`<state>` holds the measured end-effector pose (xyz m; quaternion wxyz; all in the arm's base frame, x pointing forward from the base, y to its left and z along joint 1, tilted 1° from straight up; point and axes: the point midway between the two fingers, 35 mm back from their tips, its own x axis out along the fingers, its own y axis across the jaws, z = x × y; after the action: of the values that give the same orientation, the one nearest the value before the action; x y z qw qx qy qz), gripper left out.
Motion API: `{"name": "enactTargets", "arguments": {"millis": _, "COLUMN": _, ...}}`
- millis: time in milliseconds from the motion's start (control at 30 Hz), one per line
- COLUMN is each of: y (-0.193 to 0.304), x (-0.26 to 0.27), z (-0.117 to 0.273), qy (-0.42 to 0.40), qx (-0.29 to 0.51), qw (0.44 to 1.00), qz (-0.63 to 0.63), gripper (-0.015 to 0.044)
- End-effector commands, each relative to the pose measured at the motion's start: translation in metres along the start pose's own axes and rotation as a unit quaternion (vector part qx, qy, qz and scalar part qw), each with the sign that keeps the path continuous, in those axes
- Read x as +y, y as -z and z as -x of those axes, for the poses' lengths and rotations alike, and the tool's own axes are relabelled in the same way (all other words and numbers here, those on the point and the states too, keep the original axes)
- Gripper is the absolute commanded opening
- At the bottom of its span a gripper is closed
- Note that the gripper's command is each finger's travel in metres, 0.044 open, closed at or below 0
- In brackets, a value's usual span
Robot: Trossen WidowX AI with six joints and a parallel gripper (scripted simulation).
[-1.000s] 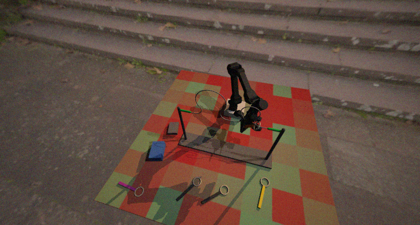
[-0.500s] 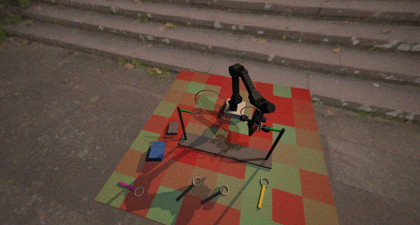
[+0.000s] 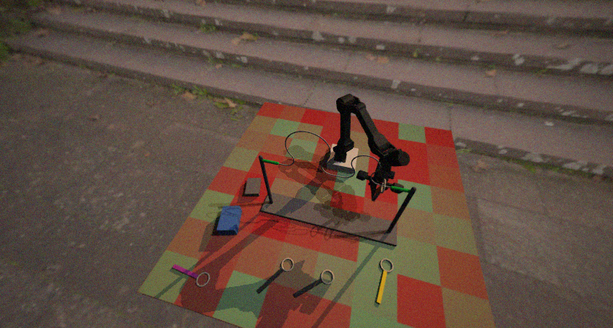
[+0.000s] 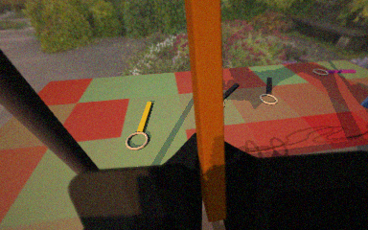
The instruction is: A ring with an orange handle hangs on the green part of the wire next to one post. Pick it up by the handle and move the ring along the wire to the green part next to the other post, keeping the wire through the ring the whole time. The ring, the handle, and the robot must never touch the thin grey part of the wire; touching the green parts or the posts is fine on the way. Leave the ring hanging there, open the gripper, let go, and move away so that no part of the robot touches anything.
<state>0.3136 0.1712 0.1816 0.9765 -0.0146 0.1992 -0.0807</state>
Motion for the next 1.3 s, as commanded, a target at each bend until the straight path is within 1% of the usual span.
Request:
{"name": "enactTargets", "arguments": {"millis": 0, "y": -0.003, "x": 0.007, "z": 0.001, "qy": -0.006, "qx": -0.001, "qw": 1.000, "qz": -0.012, "gripper": -0.0150}}
{"name": "enactTargets", "arguments": {"millis": 1267, "y": -0.005, "x": 0.047, "z": 0.007, "qy": -0.010, "qx": -0.001, "qw": 1.000, "qz": -0.021, "gripper": -0.0150}}
